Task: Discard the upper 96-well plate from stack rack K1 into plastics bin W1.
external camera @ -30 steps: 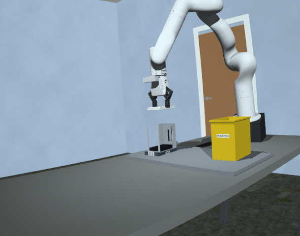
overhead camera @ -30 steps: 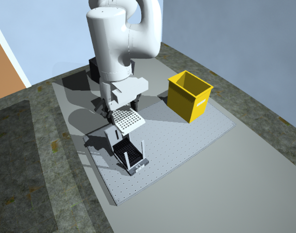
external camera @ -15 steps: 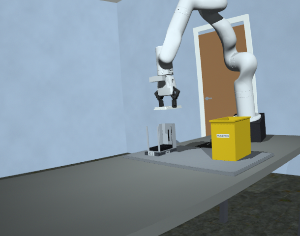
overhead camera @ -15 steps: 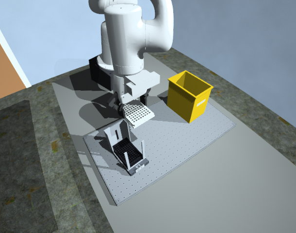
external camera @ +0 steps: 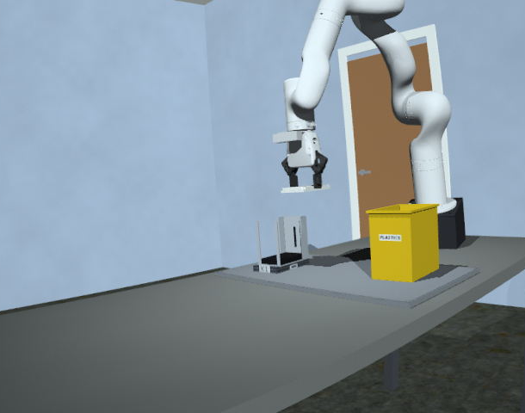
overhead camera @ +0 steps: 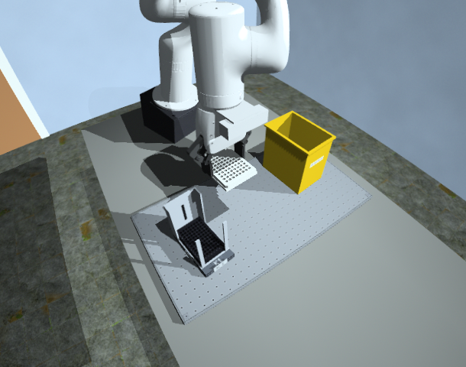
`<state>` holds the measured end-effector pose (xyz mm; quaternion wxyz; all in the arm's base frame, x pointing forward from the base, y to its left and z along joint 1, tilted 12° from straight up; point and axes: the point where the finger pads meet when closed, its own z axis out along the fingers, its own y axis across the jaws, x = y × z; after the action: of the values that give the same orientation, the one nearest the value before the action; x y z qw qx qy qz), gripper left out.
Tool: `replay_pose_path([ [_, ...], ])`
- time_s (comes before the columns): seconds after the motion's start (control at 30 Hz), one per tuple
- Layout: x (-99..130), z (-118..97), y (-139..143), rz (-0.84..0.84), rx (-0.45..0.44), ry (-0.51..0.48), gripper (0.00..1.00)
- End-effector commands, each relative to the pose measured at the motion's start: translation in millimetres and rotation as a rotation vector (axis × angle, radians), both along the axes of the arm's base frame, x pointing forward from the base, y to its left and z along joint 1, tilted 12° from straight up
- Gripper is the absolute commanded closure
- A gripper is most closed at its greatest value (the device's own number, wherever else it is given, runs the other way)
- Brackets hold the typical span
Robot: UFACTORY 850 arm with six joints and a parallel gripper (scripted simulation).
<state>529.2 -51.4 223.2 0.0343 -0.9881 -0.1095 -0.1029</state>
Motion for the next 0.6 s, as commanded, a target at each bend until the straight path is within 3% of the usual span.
replay_pose_path([
  [0.0, -5, 1, 18, -0.001, -0.002, -0.002, 1.0],
  [0.57, -20, 0, 66, -0.001, -0.002, -0.002, 1.0],
])
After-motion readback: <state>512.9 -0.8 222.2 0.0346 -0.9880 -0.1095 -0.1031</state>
